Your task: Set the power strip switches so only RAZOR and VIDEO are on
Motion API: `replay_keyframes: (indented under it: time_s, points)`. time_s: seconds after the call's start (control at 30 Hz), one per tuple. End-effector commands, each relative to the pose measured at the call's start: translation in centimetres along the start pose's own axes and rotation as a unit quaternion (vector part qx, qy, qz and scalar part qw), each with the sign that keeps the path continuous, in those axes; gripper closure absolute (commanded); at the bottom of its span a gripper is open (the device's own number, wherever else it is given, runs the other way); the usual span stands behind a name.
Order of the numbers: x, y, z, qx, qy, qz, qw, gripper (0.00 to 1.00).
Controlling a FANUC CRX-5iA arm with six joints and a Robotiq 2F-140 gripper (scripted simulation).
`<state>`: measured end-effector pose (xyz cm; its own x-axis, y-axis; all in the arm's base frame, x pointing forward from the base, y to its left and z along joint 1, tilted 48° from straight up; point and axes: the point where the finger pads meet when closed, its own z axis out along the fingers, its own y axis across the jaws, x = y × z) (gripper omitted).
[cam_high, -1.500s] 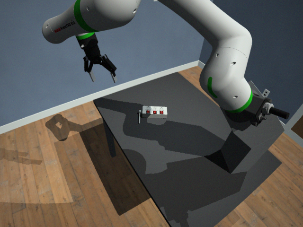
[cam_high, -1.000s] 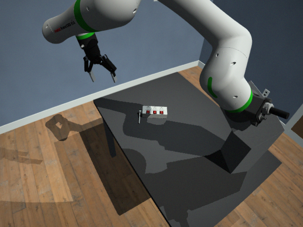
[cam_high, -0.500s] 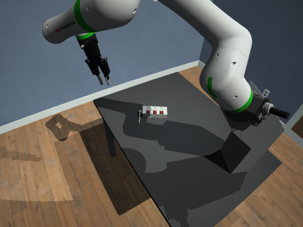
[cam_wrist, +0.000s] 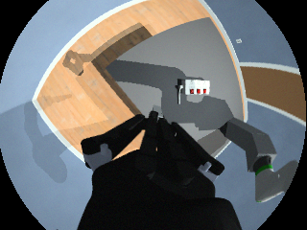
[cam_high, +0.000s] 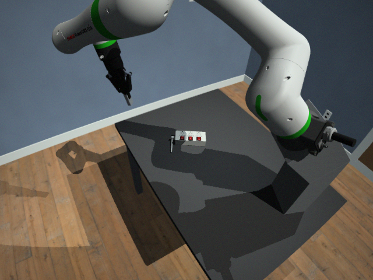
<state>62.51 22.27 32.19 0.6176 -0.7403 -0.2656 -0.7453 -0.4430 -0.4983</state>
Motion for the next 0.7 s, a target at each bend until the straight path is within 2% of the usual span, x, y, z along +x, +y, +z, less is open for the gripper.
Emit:
replay_keyframes:
  time_s: [0.0, 0.1, 0.17, 0.23, 0.3, 0.33, 0.37, 0.4, 0.47, 0.5, 0.57, 0.6, 0.67]
  points:
    - [0.2, 0.5, 0.7, -0.002, -0.005, -0.005, 1.000, 1.00]
    - [0.9, 3.4, 4.3, -0.008, -0.030, -0.029, 0.999, 1.00]
    - [0.9, 3.4, 4.3, -0.008, -0.030, -0.029, 0.999, 1.00]
    - [1.7, 7.0, 8.2, -0.010, -0.059, -0.054, 0.997, 1.00]
    - [1.7, 7.0, 8.2, -0.010, -0.059, -0.054, 0.997, 1.00]
    - [2.0, 9.3, 10.3, -0.008, -0.075, -0.066, 0.995, 1.00]
    - [2.0, 9.3, 10.3, -0.008, -0.075, -0.066, 0.995, 1.00]
    - [2.2, 11.5, 12.3, -0.004, -0.090, -0.078, 0.993, 1.00]
    - [2.2, 11.7, 12.4, -0.004, -0.090, -0.078, 0.993, 1.00]
    - [2.4, 14.2, 14.5, 0.003, -0.104, -0.088, 0.991, 1.00]
    - [2.4, 14.2, 14.5, 0.003, -0.104, -0.088, 0.991, 1.00]
    - [2.5, 16.8, 16.4, 0.011, -0.116, -0.097, 0.988, 1.00]
    - [2.5, 16.8, 16.4, 0.011, -0.116, -0.097, 0.988, 1.00]
